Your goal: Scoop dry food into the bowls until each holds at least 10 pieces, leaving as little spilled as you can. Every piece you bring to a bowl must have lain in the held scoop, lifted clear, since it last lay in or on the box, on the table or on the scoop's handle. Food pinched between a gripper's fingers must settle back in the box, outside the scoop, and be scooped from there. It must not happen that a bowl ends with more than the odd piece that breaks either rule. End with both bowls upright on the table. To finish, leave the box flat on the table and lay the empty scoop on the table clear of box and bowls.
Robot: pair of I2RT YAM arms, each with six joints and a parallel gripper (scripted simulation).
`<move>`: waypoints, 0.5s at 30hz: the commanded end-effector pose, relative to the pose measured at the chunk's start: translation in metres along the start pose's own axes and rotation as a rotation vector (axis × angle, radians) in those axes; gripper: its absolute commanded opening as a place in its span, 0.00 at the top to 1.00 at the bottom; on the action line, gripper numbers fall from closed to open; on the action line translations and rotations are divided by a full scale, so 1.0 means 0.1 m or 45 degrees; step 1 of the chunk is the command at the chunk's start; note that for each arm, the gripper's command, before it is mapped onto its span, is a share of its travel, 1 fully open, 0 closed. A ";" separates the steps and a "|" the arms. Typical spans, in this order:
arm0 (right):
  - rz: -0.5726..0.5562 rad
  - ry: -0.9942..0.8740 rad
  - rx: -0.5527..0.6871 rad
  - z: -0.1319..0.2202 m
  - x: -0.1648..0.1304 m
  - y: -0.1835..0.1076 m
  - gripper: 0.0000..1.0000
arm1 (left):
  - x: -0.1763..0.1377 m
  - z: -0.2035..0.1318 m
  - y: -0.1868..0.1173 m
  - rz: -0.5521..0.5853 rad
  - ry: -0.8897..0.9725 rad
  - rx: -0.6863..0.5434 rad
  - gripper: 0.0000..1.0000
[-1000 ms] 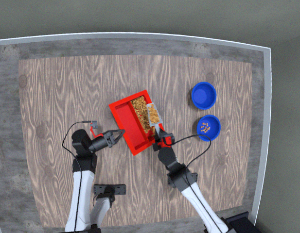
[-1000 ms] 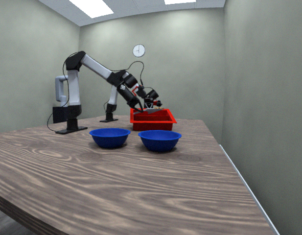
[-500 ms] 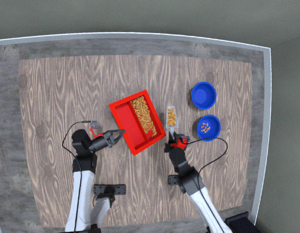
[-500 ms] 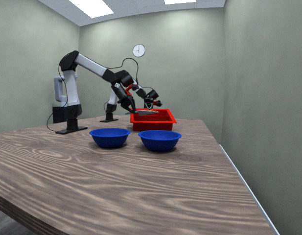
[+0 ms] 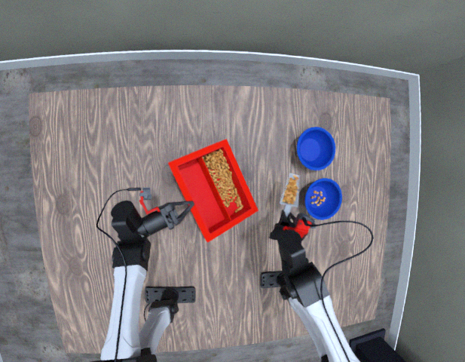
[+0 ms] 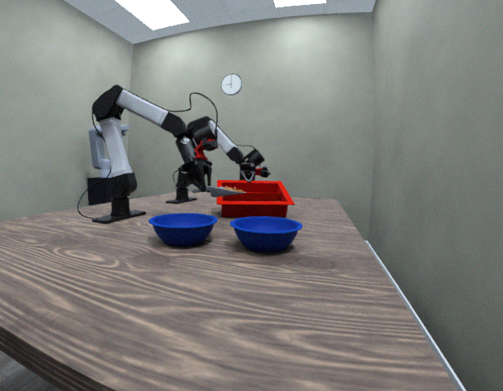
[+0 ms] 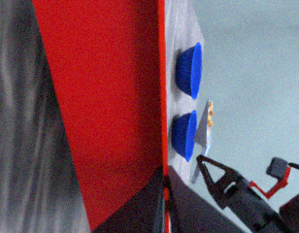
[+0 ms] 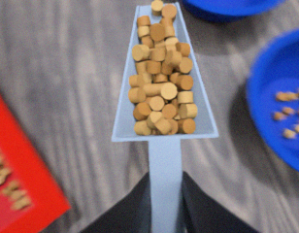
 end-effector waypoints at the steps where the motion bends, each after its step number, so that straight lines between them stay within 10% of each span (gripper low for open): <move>1: 0.010 0.105 -0.129 -0.25 -0.06 -0.08 1.00 | 0.02 -0.36 -0.06 -0.007 0.148 -0.076 1.00; 15: 0.080 0.323 -0.398 -0.75 -0.27 -0.06 1.00 | 0.02 -0.36 -0.06 -0.007 0.148 -0.076 1.00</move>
Point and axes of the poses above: on each arm, the point where the finger pads meet when closed, its own y axis out along the fingers, its own z axis across the jaws, x = y × z, the point moved 7 cm from there along -y, back along the fingers, and after that the axes turned 7 degrees about -y, right-handed, at the moved point
